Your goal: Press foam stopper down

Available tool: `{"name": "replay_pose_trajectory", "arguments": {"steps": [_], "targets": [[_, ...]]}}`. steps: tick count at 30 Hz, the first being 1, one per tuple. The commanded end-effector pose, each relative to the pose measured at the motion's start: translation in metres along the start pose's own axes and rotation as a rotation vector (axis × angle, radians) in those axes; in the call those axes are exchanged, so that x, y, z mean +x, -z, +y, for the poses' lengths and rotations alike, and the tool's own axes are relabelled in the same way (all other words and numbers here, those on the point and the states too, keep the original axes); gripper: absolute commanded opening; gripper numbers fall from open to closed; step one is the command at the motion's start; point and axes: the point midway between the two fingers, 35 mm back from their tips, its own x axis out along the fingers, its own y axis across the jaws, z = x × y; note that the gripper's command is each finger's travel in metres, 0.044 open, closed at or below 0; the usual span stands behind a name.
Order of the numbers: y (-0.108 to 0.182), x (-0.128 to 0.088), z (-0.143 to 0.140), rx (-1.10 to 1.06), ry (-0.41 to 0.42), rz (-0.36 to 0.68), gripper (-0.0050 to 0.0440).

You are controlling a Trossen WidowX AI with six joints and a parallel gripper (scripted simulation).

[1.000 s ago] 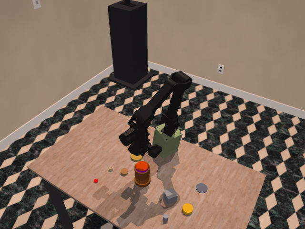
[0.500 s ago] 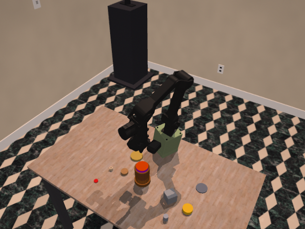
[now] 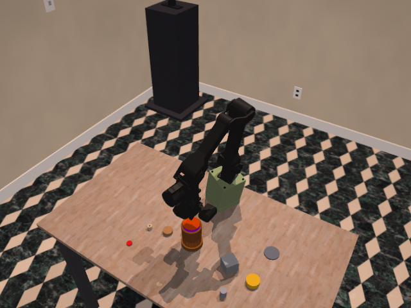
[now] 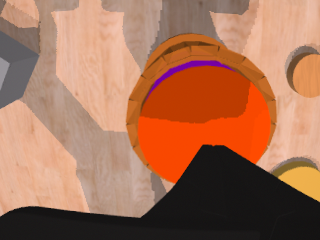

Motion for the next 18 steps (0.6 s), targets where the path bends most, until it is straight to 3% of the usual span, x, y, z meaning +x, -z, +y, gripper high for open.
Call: {"name": "replay_pose_trajectory", "arguments": {"steps": [1, 18], "targets": [[-0.003, 0.003, 0.000, 0.001, 0.001, -0.015, 0.0000], [-0.003, 0.018, 0.000, 0.001, 0.001, -0.015, 0.0000]]}}
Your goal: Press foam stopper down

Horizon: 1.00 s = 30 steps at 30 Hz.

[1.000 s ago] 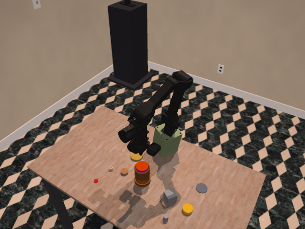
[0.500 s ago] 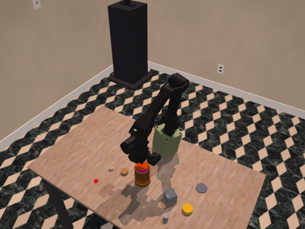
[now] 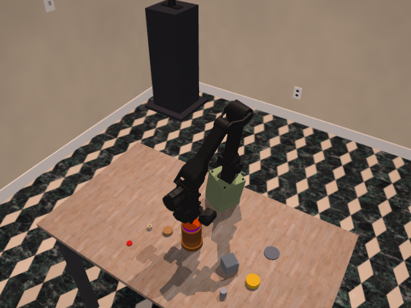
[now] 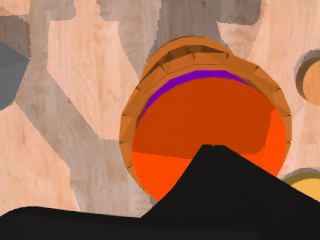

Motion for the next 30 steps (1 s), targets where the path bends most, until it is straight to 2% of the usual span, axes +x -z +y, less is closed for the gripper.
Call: {"name": "replay_pose_trajectory", "arguments": {"steps": [1, 30], "targets": [[-0.0022, -0.0014, 0.0001, 0.001, 0.002, -0.011, 0.0000], [0.0004, 0.0010, 0.0002, 0.001, 0.002, -0.010, 0.0000]]}}
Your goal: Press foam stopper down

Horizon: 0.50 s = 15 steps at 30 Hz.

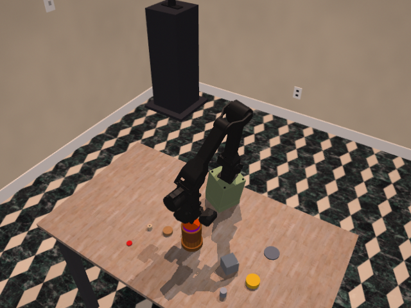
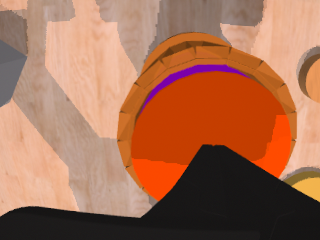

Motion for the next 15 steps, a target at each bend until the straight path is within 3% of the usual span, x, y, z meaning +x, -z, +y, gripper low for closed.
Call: {"name": "replay_pose_trajectory", "arguments": {"steps": [1, 15], "targets": [[-0.0022, -0.0026, 0.0002, 0.000, 0.002, -0.014, 0.0000], [-0.0009, -0.0008, 0.0003, 0.000, 0.002, -0.014, 0.0000]]}}
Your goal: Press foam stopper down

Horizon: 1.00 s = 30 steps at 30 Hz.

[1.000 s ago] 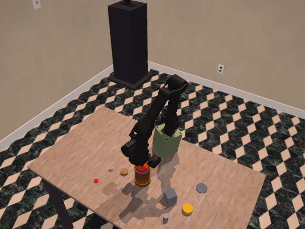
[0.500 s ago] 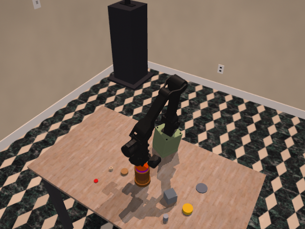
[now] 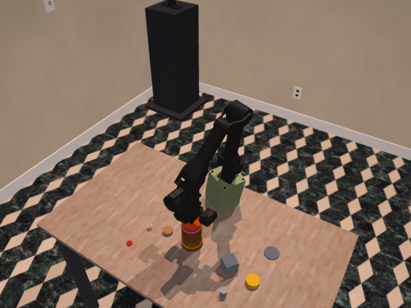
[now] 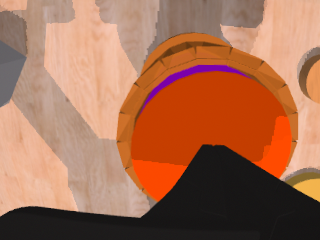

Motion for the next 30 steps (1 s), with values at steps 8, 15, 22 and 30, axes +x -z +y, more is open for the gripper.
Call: {"name": "replay_pose_trajectory", "arguments": {"steps": [8, 15, 22, 30], "targets": [[-0.0007, -0.0012, 0.0003, 0.001, 0.002, -0.010, 0.0000], [-0.0004, -0.0002, 0.0003, 0.001, 0.002, -0.011, 0.0000], [-0.0002, 0.0005, 0.0004, 0.001, 0.002, -0.011, 0.0000], [-0.0001, 0.0016, 0.0004, 0.001, 0.002, -0.010, 0.0000]]}}
